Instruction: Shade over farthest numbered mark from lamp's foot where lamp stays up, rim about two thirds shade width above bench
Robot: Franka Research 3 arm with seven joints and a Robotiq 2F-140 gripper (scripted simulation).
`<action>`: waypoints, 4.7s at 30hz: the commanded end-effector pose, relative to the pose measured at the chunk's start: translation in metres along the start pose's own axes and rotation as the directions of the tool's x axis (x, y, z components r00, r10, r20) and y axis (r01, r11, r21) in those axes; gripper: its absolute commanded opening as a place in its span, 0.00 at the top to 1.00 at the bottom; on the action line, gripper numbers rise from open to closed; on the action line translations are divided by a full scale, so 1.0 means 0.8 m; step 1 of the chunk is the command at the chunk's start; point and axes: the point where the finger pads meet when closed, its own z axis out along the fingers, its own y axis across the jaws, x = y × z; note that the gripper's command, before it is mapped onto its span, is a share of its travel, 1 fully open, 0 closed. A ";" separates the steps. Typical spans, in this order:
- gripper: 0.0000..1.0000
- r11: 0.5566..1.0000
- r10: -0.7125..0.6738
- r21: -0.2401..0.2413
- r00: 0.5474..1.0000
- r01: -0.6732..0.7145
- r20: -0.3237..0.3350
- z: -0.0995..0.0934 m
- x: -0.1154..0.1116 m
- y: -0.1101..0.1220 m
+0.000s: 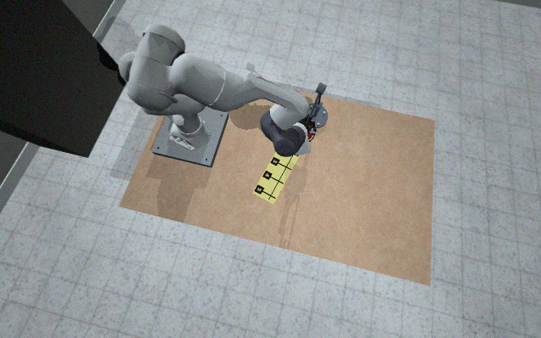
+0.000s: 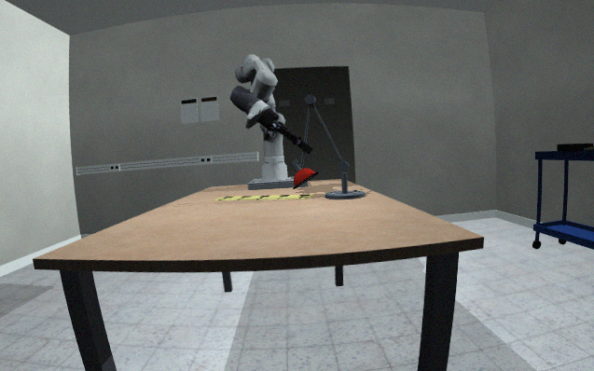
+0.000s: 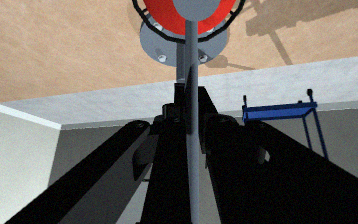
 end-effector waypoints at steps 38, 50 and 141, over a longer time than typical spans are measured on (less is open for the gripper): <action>0.90 1.000 0.002 0.000 1.000 -0.002 -0.001 -0.038 0.040 -0.002; 0.90 1.000 -0.003 -0.006 1.000 0.003 -0.001 -0.063 0.066 -0.005; 0.00 1.000 -0.005 -0.012 1.000 0.005 0.001 -0.068 0.070 -0.011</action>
